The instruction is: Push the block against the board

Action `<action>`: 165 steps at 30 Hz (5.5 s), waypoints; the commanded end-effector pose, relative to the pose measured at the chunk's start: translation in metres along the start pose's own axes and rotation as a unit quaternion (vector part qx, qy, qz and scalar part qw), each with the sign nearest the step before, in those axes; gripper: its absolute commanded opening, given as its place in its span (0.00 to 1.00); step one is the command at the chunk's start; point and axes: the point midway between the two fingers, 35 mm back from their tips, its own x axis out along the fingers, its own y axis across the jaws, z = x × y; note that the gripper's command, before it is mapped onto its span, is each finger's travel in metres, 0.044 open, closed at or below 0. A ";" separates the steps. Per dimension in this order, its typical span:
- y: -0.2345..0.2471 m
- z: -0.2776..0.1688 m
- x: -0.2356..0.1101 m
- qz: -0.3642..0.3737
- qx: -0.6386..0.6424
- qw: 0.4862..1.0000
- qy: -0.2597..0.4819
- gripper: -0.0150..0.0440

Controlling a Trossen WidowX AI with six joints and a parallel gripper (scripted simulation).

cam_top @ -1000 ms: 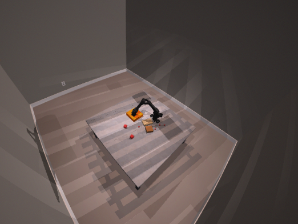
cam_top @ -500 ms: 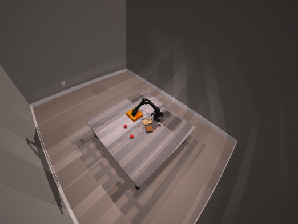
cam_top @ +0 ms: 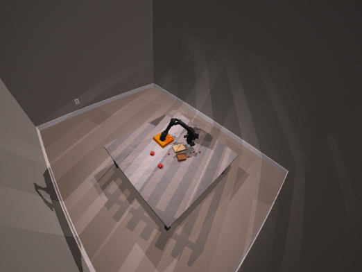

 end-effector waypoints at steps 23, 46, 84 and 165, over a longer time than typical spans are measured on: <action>0.054 -0.029 -0.005 -0.002 0.430 0.903 0.000 0.25; 0.097 -0.061 0.000 -0.001 0.742 0.670 0.002 0.25; 0.079 -0.062 0.055 -0.002 0.750 0.661 0.002 0.25; 0.076 -0.078 0.005 0.000 0.682 0.731 -0.001 0.25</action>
